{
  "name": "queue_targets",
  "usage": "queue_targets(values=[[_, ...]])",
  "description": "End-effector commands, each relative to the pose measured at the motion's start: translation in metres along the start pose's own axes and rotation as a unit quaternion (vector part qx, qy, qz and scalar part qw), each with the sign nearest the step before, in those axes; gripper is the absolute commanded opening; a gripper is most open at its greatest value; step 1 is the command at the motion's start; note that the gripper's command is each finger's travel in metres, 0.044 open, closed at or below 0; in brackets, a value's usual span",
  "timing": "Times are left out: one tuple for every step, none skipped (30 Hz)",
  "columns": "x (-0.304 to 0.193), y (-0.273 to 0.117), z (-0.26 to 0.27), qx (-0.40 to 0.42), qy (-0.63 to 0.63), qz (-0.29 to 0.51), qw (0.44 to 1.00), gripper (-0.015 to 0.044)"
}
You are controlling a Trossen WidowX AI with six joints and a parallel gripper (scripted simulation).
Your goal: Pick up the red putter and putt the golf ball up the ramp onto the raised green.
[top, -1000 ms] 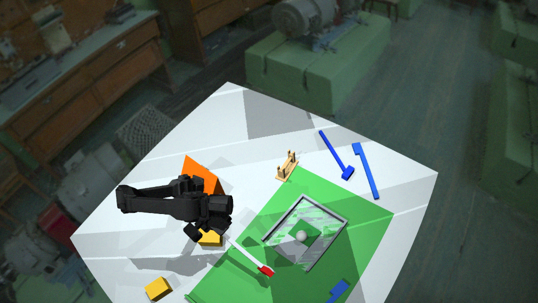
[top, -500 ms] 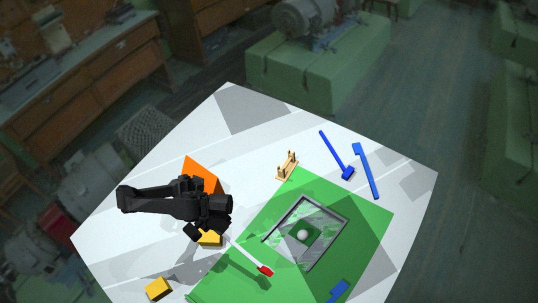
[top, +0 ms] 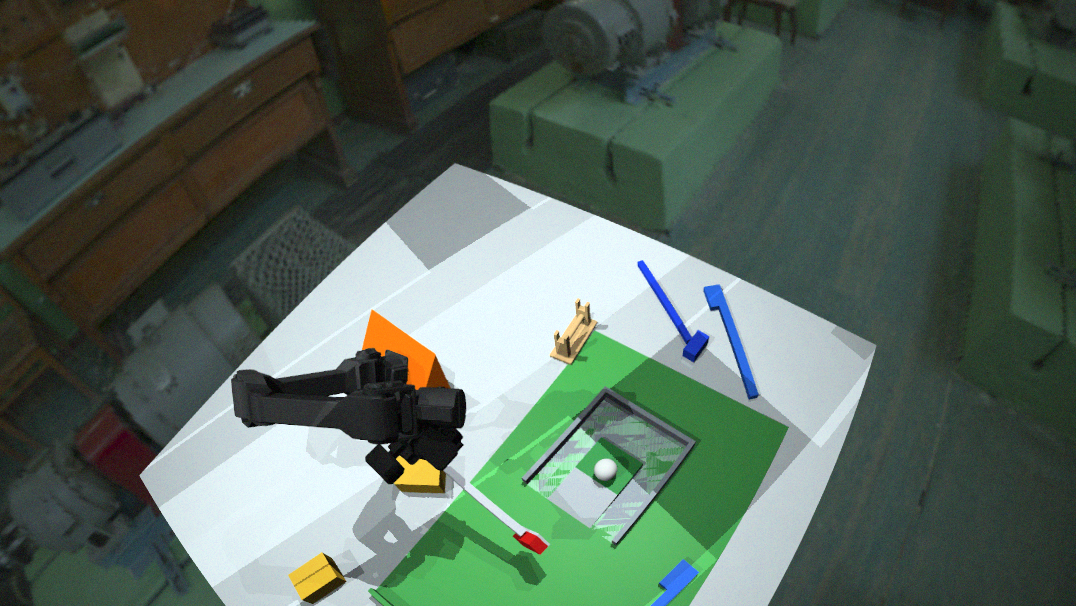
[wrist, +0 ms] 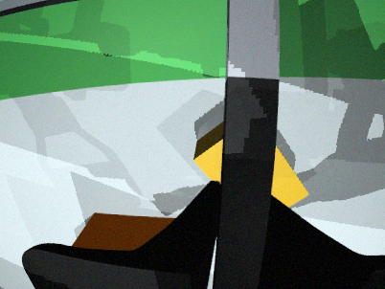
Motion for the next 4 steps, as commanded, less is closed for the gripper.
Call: queue_targets(values=[[0.0003,-0.0005,0.0004,0.001,-0.001,-0.003,1.000,0.0000],[0.0003,-0.0005,0.0004,0.001,-0.001,-0.003,1.000,0.0000],[0.0003,-0.0005,0.0004,0.001,-0.001,-0.003,1.000,0.0000],[0.0003,-0.0005,0.0004,0.001,-0.001,-0.003,1.000,0.0000]])
Point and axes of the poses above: the point midway between the two fingers, 35 mm back from their tips, its own y axis out along the fingers, its own z axis across the jaws, x = y × z, the point moved 9 cm from there along -y, back along the fingers, and after that the axes turned 2 degrees about y, right-handed, at the moved point
